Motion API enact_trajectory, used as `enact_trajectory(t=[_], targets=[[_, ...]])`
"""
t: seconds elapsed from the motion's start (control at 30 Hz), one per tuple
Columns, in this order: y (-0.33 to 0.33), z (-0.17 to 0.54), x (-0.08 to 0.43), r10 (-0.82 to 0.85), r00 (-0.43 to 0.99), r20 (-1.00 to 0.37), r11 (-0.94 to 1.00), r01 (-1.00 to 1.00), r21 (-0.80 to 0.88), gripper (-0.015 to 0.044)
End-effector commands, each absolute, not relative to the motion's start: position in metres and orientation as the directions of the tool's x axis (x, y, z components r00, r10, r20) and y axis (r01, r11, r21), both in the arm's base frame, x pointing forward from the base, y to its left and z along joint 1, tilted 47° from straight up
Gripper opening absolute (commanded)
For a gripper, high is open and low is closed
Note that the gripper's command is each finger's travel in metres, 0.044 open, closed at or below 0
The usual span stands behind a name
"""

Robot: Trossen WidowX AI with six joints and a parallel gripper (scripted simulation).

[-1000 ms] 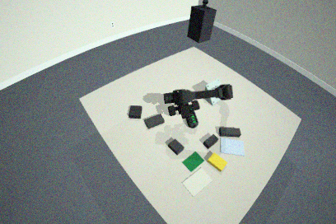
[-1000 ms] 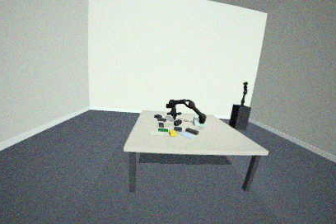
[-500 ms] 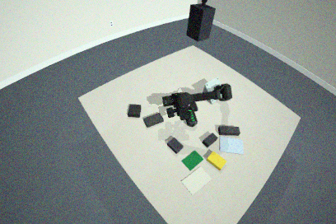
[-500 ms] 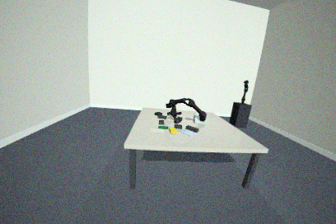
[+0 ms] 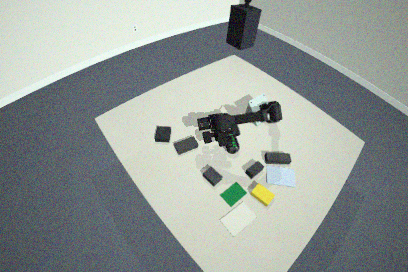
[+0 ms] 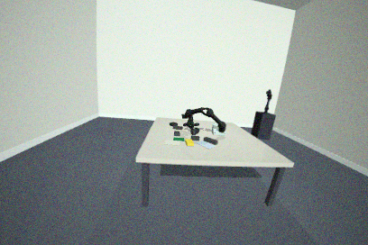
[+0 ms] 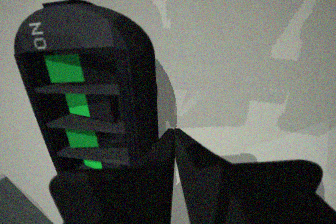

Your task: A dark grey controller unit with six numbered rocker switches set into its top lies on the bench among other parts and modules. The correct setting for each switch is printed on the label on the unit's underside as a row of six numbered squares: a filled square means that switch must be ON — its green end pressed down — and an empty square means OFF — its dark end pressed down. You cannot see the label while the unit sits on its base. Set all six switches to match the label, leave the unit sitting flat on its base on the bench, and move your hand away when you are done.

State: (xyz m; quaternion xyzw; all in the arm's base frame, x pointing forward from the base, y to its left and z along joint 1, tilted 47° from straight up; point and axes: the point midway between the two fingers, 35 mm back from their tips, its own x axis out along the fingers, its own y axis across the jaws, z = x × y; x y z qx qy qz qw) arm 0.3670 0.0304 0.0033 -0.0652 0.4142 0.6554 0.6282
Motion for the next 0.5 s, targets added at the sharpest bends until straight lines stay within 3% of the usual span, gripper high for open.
enact_trajectory(t=[0.0,0.47], targets=[[0.031,0.004,0.366,0.772,-0.201,-0.603,0.135,-0.875,0.465,0.0000],[0.035,0.008,0.355,0.772,-0.201,-0.602,0.135,-0.875,0.465,0.0000]])
